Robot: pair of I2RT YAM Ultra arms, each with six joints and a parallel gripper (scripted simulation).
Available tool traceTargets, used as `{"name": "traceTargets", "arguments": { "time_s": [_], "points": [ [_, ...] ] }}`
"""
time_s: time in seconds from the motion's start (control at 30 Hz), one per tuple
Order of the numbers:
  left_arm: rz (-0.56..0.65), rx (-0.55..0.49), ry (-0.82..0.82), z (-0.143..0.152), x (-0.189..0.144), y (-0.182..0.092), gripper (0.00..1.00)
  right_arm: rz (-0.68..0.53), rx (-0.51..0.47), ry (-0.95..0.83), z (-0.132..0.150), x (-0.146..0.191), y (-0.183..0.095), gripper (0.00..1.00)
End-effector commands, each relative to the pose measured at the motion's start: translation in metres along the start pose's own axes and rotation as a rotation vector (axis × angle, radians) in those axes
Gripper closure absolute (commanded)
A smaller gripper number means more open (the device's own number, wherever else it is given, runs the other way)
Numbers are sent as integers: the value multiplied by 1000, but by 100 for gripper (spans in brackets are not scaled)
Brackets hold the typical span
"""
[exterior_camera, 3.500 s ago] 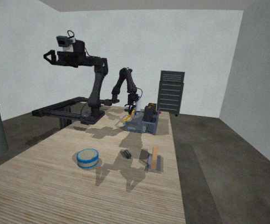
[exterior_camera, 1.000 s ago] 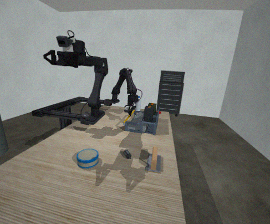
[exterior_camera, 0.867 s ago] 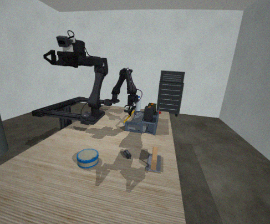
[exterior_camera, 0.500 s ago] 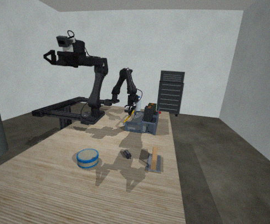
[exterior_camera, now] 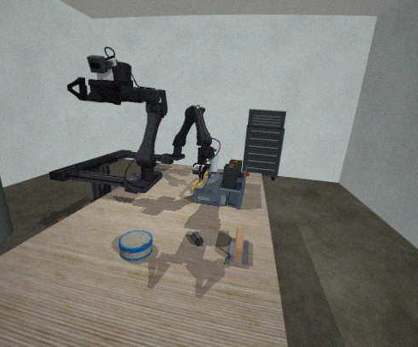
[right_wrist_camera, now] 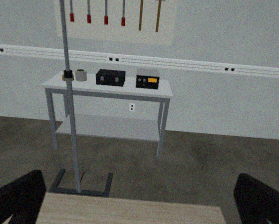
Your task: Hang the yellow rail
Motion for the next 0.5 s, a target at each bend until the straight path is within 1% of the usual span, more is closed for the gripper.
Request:
{"name": "traceTargets", "arguments": {
  "time_s": [0.0, 0.47],
  "points": [
    [-19, -32, 4, -4, 4, -11, 100, 28, -9, 6, -9, -6, -6, 0],
    [-17, -29, 4, -4, 4, -6, 100, 28, -9, 6, -9, -6, -6, 0]
  ]
}}
Point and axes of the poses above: on each arm, the point where the finger pads meet when closed, its own y axis out along the fingers, its own x axis across the jaws, z = x × y, the point moved 9 cm from there along -y, back along the fingers, and after that the axes turned 11 degrees about -y, right-handed, at the moved point
